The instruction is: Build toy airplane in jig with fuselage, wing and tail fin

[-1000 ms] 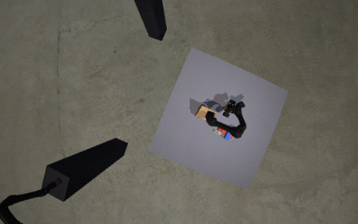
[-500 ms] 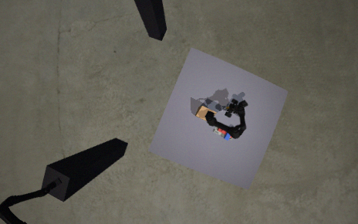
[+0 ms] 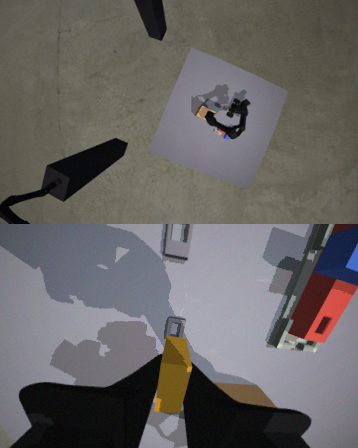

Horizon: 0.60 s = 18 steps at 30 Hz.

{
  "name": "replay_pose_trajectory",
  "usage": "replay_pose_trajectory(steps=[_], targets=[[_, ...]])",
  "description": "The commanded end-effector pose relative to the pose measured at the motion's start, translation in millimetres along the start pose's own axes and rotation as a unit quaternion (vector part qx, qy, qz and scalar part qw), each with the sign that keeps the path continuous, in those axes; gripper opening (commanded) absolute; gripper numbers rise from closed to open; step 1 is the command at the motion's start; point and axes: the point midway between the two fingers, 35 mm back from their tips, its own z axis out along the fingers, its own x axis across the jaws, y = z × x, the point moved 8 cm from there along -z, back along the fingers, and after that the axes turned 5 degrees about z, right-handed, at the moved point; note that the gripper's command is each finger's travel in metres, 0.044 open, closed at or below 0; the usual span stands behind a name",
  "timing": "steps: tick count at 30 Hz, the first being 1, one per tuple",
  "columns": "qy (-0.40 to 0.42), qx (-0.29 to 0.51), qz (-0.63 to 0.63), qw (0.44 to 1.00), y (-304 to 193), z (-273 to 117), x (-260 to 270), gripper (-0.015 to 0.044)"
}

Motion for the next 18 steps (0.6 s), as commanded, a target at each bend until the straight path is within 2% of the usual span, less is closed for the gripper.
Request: replay_pose_trajectory(steps=[1,8,18], targets=[[0.003,0.0,0.004,1.0,0,-13,0,0.0],[0.001,-0.001,0.005,1.0,-4,-33,-3,0.0],[0.013,0.002,0.001,1.0,14,-33,-21,0.0]])
